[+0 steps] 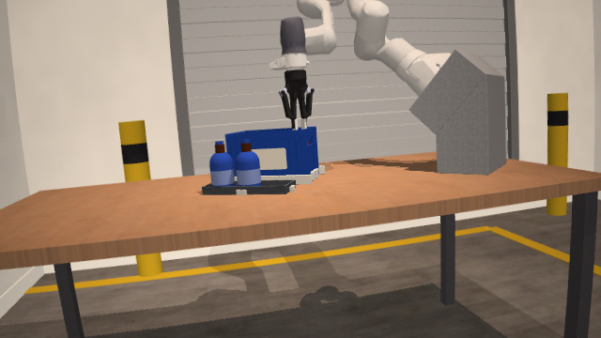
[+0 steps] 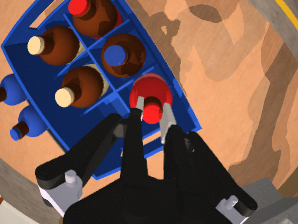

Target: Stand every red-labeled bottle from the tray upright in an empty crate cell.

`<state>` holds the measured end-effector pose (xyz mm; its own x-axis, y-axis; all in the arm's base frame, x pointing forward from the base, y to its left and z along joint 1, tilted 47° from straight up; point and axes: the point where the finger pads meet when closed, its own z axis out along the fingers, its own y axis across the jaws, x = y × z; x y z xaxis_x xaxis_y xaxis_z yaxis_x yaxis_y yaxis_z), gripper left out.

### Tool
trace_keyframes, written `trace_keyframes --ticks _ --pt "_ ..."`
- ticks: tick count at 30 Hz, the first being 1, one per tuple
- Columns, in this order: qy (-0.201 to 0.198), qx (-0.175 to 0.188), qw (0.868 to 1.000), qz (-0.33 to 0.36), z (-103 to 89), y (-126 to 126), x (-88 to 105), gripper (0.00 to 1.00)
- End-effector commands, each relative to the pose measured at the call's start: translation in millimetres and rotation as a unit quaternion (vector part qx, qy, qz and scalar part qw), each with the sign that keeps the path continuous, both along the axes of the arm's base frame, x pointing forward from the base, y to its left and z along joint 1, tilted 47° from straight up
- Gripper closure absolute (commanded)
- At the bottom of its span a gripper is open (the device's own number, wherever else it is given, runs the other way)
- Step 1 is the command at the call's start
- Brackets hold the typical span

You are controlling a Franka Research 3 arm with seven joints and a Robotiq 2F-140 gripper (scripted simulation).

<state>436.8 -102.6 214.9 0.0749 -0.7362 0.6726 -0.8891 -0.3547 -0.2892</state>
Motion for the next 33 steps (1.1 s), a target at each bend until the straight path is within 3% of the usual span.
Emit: trace_keyframes --ticks 1,2,3,33 --pt "-0.004 0.002 1.000 0.002 2.0 2.1 2.6 1.00" --pt "-0.004 0.002 1.000 0.002 2.0 2.1 2.6 1.00" --pt "-0.004 0.002 1.000 0.002 2.0 2.1 2.6 0.62" --pt "-0.004 0.002 1.000 0.002 2.0 2.1 2.6 0.62"
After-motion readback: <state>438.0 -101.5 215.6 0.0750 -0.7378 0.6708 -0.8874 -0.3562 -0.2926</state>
